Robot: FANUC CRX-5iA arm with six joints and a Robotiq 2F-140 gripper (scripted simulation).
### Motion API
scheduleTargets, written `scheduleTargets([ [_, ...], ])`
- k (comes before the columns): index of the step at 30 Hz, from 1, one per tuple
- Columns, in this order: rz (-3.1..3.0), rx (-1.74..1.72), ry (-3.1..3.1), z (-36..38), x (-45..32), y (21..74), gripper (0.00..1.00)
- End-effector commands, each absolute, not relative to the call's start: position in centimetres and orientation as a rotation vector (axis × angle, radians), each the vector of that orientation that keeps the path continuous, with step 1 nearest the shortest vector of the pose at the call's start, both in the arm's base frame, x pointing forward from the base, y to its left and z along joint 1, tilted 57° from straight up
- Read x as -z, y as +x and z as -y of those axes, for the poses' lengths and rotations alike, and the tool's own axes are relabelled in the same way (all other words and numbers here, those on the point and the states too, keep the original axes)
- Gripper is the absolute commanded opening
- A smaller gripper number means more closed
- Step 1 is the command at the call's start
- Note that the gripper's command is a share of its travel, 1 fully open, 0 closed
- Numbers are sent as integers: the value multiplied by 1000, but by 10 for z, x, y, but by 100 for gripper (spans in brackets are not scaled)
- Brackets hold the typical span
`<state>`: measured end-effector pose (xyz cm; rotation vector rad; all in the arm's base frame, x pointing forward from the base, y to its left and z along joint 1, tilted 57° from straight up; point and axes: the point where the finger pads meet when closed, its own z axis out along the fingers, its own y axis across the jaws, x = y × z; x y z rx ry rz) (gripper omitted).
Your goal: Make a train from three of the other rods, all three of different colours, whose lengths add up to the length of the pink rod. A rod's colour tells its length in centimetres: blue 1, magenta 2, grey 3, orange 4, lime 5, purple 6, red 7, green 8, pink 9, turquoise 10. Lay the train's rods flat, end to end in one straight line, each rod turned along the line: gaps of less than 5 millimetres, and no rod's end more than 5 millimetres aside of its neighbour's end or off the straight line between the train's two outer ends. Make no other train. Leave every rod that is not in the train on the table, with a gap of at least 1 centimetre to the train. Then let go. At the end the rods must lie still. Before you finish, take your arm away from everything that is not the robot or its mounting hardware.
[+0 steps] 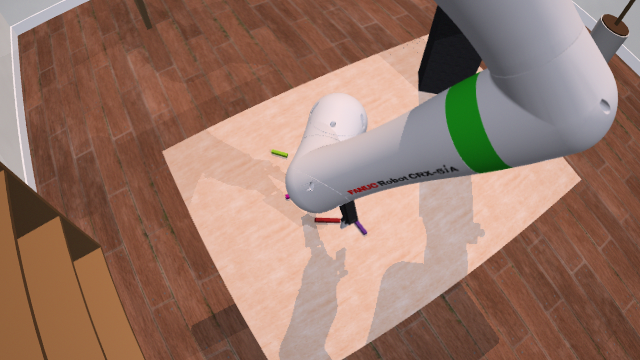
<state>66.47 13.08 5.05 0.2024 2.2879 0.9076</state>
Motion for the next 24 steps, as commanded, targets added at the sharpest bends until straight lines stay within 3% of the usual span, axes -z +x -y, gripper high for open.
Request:
scheduleTargets([
  [1, -2288, -907, 203, -131, -51, 665, 100],
  [14, -2290, -919, 229, -130, -50, 664, 100],
  [24, -2292, -1081, 625, -128, -44, 654, 100],
])
